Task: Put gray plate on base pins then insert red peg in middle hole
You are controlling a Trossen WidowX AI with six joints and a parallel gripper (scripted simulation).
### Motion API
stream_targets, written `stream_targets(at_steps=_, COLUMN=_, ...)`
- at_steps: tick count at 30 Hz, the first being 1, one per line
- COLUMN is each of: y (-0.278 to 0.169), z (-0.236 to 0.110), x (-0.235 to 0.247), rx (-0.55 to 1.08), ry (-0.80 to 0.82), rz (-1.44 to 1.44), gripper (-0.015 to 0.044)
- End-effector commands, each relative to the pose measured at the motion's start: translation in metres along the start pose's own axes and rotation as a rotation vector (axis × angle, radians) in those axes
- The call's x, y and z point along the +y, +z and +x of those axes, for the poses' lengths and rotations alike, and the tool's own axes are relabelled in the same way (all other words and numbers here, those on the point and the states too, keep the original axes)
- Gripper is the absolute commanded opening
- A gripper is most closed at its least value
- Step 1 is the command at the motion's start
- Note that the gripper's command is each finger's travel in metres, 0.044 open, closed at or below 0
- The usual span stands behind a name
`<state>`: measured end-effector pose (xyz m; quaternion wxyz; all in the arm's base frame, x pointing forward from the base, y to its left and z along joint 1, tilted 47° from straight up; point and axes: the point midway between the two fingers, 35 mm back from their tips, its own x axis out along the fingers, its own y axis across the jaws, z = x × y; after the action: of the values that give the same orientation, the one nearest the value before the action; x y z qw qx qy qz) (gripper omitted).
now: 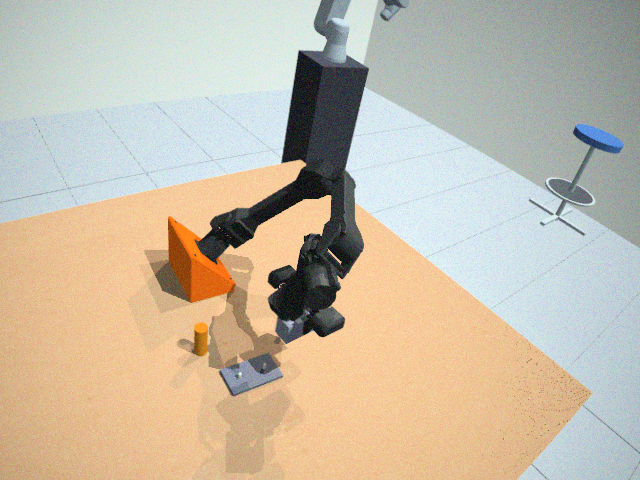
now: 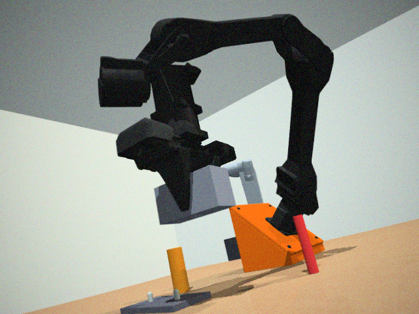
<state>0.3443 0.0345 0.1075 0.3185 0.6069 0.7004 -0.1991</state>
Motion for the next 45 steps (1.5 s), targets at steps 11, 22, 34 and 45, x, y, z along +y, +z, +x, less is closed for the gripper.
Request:
stream_targets(at_steps=11, y=0.043, z=0.022, x=-0.003, rx=0.0, ry=-0.006, rz=0.05, gripper=0.0)
stream_targets(at_steps=22, y=0.074, z=0.039, x=-0.008, rx=0.0, ry=-0.006, rz=0.083, gripper=0.0)
stream_targets(at_steps=34, y=0.099, z=0.054, x=-0.014, rx=0.0, ry=-0.006, rz=0.111, gripper=0.0)
stream_targets(at_steps=45, y=0.099, z=0.054, x=-0.014, rx=0.0, ry=-0.006, rz=0.111, gripper=0.0)
